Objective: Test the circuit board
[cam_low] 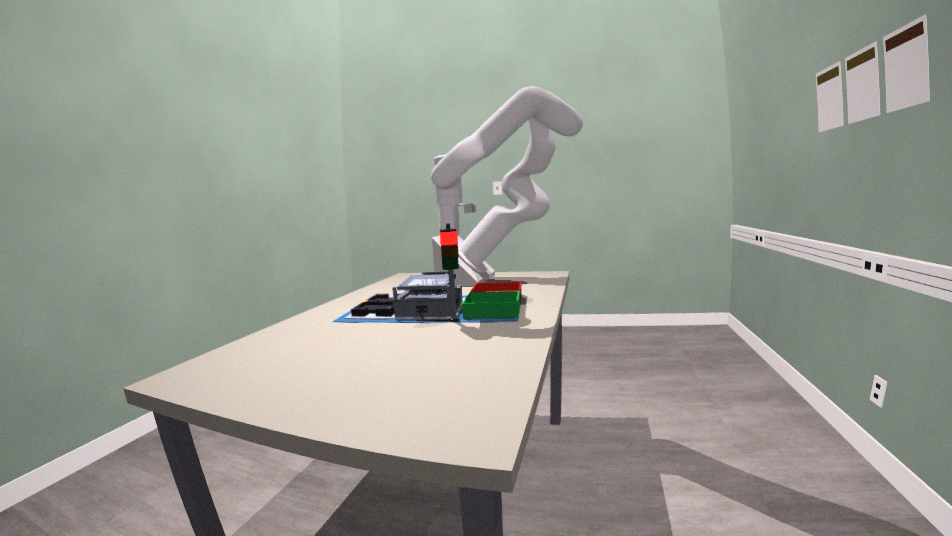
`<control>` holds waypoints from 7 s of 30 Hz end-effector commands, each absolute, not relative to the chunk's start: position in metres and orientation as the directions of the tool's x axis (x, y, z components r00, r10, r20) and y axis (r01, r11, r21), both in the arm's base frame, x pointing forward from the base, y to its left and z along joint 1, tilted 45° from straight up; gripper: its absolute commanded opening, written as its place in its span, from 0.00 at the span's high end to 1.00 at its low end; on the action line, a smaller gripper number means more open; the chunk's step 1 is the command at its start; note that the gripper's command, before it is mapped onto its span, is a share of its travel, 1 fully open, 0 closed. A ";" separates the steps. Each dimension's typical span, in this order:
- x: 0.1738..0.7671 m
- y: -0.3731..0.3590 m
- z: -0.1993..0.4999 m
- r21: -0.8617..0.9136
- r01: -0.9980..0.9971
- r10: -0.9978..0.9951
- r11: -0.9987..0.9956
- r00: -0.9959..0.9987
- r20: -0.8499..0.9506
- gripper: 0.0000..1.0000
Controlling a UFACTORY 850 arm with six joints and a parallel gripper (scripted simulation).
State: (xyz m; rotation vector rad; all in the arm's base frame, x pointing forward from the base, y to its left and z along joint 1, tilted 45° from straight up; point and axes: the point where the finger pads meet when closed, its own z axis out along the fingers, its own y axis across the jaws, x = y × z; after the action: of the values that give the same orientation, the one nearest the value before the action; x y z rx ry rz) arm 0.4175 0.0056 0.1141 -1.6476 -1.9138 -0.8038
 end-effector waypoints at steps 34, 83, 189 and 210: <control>0.422 -0.033 0.077 0.120 0.988 0.702 0.099 -0.155 0.695 0.72; 0.423 -0.024 0.053 0.120 0.988 0.702 0.099 -0.155 0.695 0.72; 0.425 0.002 0.026 0.120 0.988 0.702 0.099 -0.155 0.695 1.00; 0.435 -0.034 0.065 0.120 0.988 0.702 0.099 -0.155 0.695 1.00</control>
State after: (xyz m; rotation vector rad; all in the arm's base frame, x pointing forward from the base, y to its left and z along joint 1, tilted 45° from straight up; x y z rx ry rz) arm 0.4317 -0.0291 0.0603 -1.6476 -1.9139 -0.8042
